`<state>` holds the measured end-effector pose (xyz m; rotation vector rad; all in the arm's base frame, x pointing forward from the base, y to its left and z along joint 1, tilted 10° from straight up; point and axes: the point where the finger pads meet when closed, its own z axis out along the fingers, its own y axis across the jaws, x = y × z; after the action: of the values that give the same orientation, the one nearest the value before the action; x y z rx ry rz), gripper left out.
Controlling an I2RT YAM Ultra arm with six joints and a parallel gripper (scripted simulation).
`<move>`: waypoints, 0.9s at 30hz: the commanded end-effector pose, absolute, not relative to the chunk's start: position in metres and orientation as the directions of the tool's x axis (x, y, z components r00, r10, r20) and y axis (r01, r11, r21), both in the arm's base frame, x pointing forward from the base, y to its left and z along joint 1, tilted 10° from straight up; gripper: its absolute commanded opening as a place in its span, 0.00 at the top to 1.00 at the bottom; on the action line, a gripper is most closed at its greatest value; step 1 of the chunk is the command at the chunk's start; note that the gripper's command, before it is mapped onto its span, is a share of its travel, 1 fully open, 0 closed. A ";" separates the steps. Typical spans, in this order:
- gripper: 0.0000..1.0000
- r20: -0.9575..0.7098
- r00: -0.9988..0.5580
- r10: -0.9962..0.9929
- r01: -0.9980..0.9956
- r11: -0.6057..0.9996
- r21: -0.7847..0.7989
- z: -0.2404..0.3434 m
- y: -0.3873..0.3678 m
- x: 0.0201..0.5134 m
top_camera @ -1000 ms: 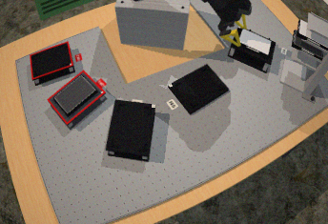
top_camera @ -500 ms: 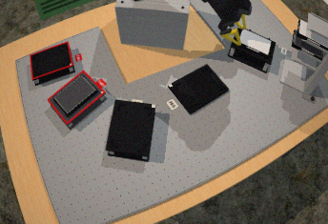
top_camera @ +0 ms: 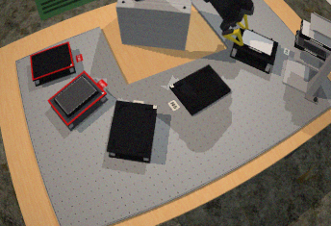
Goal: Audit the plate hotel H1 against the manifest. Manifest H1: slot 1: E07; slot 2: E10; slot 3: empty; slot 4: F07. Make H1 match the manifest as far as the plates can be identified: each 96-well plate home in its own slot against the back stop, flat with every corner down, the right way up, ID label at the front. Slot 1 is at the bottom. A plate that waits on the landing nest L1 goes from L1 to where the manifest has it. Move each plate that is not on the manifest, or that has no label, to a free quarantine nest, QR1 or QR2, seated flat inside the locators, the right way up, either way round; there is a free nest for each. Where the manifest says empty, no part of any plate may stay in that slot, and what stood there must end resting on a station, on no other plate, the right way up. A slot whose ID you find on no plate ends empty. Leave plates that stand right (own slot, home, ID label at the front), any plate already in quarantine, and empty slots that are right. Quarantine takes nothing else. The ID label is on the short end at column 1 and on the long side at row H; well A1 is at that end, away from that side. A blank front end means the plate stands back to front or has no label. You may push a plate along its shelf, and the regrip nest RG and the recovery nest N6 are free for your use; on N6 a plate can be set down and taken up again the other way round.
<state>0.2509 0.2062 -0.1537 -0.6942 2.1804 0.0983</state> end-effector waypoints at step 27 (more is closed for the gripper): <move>0.14 -0.731 -0.509 -0.454 -0.516 0.841 -0.163 -0.138 0.206 0.245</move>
<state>0.2484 0.2058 -0.1448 -0.7048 2.1876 0.0907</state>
